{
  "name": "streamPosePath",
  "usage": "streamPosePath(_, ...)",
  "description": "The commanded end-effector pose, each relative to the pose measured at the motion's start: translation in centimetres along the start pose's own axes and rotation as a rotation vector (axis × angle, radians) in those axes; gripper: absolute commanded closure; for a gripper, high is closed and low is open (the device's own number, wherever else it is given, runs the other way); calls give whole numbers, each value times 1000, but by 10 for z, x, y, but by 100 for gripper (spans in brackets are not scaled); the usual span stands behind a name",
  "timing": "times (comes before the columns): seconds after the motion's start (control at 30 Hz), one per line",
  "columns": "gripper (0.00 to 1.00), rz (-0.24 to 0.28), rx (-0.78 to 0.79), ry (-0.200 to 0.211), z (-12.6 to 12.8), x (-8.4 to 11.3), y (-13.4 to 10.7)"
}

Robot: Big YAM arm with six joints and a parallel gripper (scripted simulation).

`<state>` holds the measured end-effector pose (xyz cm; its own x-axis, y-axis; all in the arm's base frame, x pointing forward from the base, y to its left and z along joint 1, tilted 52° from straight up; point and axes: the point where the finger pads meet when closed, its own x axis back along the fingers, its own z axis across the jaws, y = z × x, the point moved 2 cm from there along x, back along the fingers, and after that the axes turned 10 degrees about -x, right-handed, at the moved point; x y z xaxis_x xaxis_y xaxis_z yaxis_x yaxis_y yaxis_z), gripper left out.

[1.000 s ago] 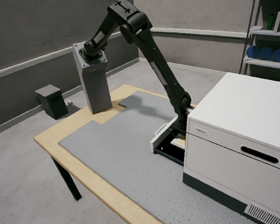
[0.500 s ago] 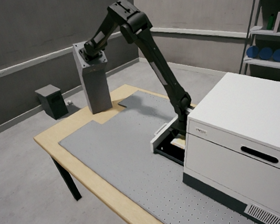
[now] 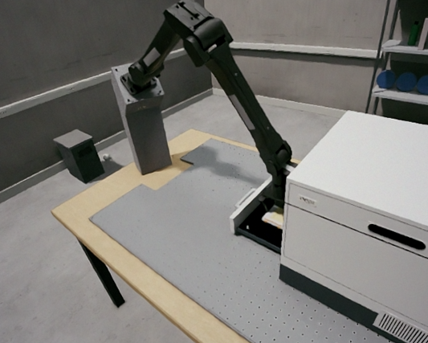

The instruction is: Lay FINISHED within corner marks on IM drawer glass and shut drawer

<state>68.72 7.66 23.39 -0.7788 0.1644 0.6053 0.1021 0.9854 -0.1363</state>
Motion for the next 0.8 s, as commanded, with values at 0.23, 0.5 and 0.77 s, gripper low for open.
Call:
streamPosePath(0.23,8,-8,-2,-34,-23,11,1)
streamPosePath(0.5,8,-8,-2,-36,-23,11,1)
streamPosePath(0.77,8,-8,-2,-36,-23,11,1)
